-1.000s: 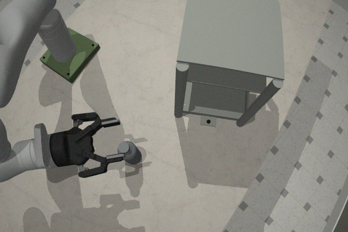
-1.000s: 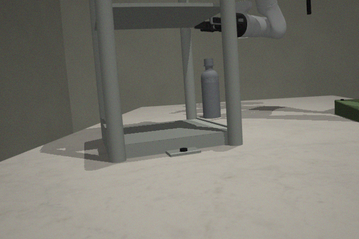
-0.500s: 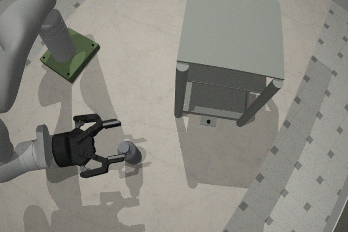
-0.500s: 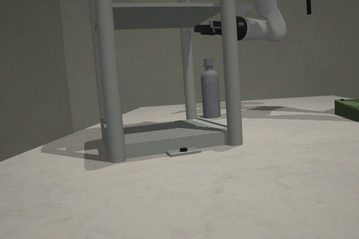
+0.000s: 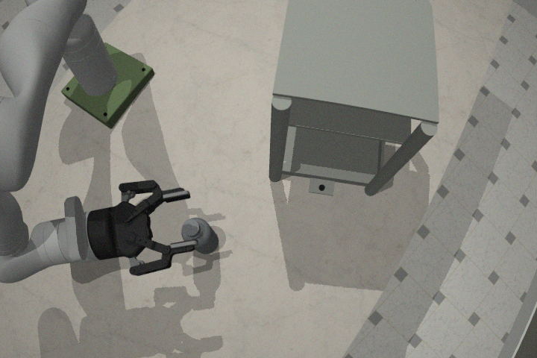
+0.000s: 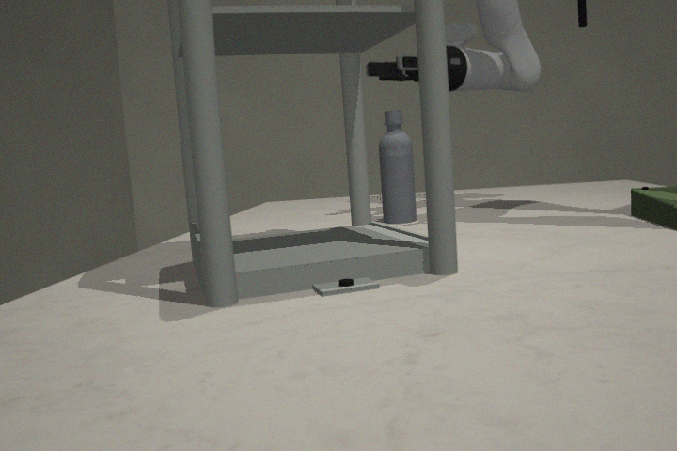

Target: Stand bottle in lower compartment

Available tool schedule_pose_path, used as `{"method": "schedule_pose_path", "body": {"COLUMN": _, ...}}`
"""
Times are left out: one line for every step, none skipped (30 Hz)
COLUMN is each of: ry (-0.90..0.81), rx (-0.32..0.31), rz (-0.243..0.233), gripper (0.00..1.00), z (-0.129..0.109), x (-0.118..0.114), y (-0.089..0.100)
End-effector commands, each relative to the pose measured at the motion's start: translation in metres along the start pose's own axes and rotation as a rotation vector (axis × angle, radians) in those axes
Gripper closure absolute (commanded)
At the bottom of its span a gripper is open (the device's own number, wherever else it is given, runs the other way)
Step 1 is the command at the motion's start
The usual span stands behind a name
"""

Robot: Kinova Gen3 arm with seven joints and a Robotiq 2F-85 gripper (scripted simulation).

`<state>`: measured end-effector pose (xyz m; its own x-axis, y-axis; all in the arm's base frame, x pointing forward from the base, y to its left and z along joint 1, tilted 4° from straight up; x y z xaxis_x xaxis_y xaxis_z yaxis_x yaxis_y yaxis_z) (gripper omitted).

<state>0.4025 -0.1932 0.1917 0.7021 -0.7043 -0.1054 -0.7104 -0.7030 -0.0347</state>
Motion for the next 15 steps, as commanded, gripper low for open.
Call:
{"method": "schedule_pose_path", "body": {"ry": -0.006, "rx": 0.000, "rz": 0.001, "gripper": 0.28, "z": 0.008, "x": 0.000, "y": 0.001}}
{"method": "schedule_pose_path", "body": {"ry": -0.006, "rx": 0.000, "rz": 0.001, "gripper": 0.28, "z": 0.010, "x": 0.000, "y": 0.001}}
{"method": "schedule_pose_path", "body": {"ry": -0.006, "rx": 0.000, "rz": 0.001, "gripper": 0.28, "z": 0.013, "x": 0.000, "y": 0.001}}
{"method": "schedule_pose_path", "body": {"ry": -0.006, "rx": 0.000, "rz": 0.001, "gripper": 0.28, "z": 0.015, "x": 0.001, "y": 0.001}}
{"method": "schedule_pose_path", "body": {"ry": -0.006, "rx": 0.000, "rz": 0.001, "gripper": 0.28, "z": 0.018, "x": 0.001, "y": 0.001}}
{"method": "schedule_pose_path", "body": {"ry": -0.006, "rx": 0.000, "rz": 0.001, "gripper": 0.28, "z": 0.021, "x": 0.001, "y": 0.001}}
{"method": "schedule_pose_path", "body": {"ry": -0.006, "rx": 0.000, "rz": 0.001, "gripper": 0.28, "z": 0.024, "x": 0.001, "y": 0.001}}
{"method": "schedule_pose_path", "body": {"ry": -0.006, "rx": 0.000, "rz": 0.001, "gripper": 0.28, "z": 0.027, "x": 0.001, "y": 0.001}}
{"method": "schedule_pose_path", "body": {"ry": -0.006, "rx": 0.000, "rz": 0.001, "gripper": 0.28, "z": 0.030, "x": 0.001, "y": 0.001}}
{"method": "schedule_pose_path", "body": {"ry": -0.006, "rx": 0.000, "rz": 0.001, "gripper": 0.28, "z": 0.033, "x": 0.001, "y": 0.001}}
{"method": "schedule_pose_path", "body": {"ry": -0.006, "rx": 0.000, "rz": 0.001, "gripper": 0.28, "z": 0.036, "x": 0.001, "y": 0.001}}
{"method": "schedule_pose_path", "body": {"ry": -0.006, "rx": 0.000, "rz": 0.001, "gripper": 0.28, "z": 0.039, "x": 0.002, "y": 0.000}}
{"method": "schedule_pose_path", "body": {"ry": -0.006, "rx": 0.000, "rz": 0.001, "gripper": 0.28, "z": 0.042, "x": 0.002, "y": 0.000}}
{"method": "schedule_pose_path", "body": {"ry": -0.006, "rx": 0.000, "rz": 0.001, "gripper": 0.28, "z": 0.042, "x": 0.002, "y": 0.000}}
{"method": "schedule_pose_path", "body": {"ry": -0.006, "rx": 0.000, "rz": 0.001, "gripper": 0.28, "z": 0.042, "x": 0.002, "y": 0.000}}
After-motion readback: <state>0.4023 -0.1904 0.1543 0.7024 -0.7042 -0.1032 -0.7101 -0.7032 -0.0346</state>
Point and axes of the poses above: the point where the finger pads meet when closed, its own y axis back along the fingers, its own x axis across the jaws, z = x × y, the point moved 4 cm from there along y, back along the fingers, and after that the axes turned 3 degrees about -y, right-handed, at the moved point
